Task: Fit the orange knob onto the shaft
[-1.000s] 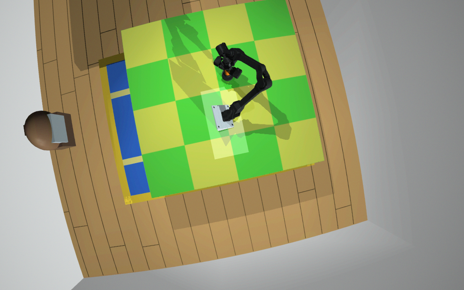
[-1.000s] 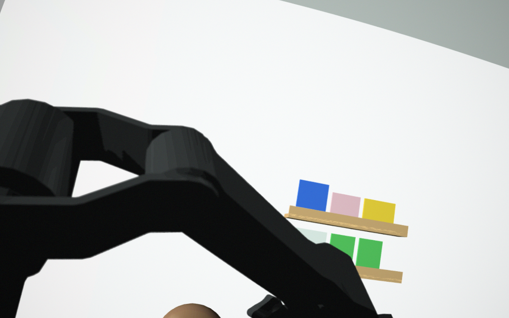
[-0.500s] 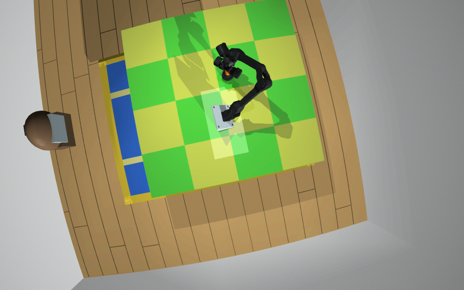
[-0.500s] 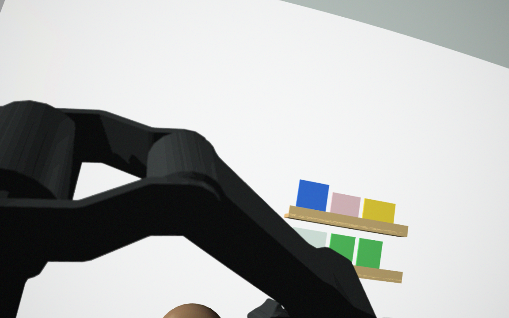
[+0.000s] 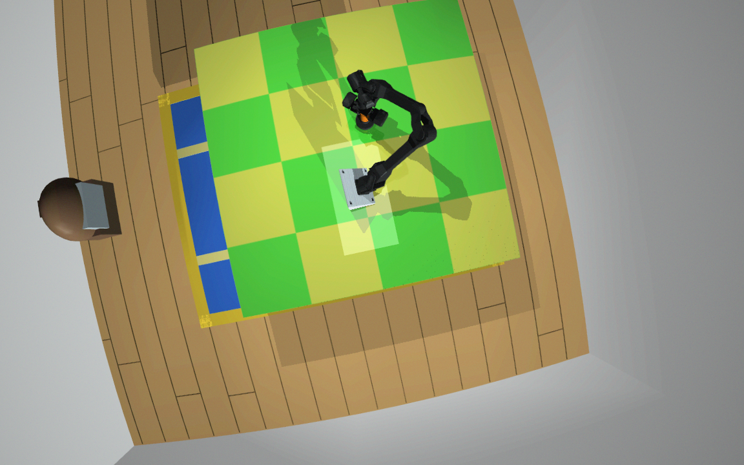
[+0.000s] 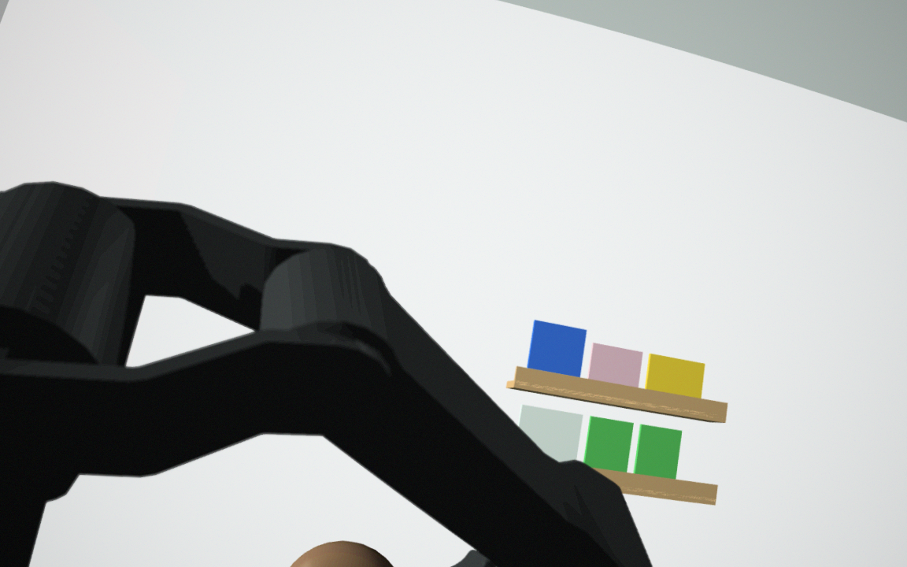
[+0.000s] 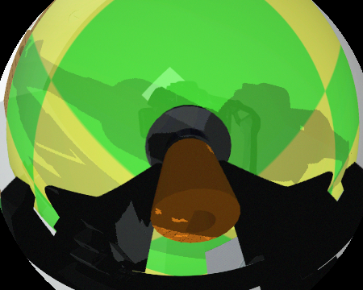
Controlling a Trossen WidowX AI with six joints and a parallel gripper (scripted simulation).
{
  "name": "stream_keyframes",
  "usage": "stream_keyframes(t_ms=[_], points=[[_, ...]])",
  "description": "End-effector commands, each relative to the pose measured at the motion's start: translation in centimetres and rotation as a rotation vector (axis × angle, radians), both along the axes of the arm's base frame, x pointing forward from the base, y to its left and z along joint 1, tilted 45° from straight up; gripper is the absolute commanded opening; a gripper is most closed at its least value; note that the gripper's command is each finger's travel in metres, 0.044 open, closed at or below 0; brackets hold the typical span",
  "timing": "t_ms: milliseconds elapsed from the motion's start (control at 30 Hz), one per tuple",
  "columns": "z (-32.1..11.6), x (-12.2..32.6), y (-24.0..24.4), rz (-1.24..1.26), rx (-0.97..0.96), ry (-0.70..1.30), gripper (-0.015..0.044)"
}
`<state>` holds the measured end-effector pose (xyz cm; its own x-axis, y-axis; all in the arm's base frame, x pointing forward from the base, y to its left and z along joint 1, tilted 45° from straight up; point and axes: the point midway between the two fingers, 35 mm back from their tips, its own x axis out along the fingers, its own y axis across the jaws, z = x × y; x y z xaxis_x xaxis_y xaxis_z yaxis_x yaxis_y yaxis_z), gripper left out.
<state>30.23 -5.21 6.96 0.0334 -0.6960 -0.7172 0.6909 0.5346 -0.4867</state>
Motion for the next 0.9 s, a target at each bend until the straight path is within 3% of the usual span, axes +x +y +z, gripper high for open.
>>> stream_keyframes(t_ms=[0, 200, 733, 867], points=[[0.0, 0.0, 0.0, 0.0, 0.0, 0.0, 0.0], [0.0, 0.0, 0.0, 0.0, 0.0, 0.0, 0.0], [0.0, 0.0, 0.0, 0.0, 0.0, 0.0, 0.042], [0.0, 0.0, 0.0, 0.0, 0.0, 0.0, 0.044]])
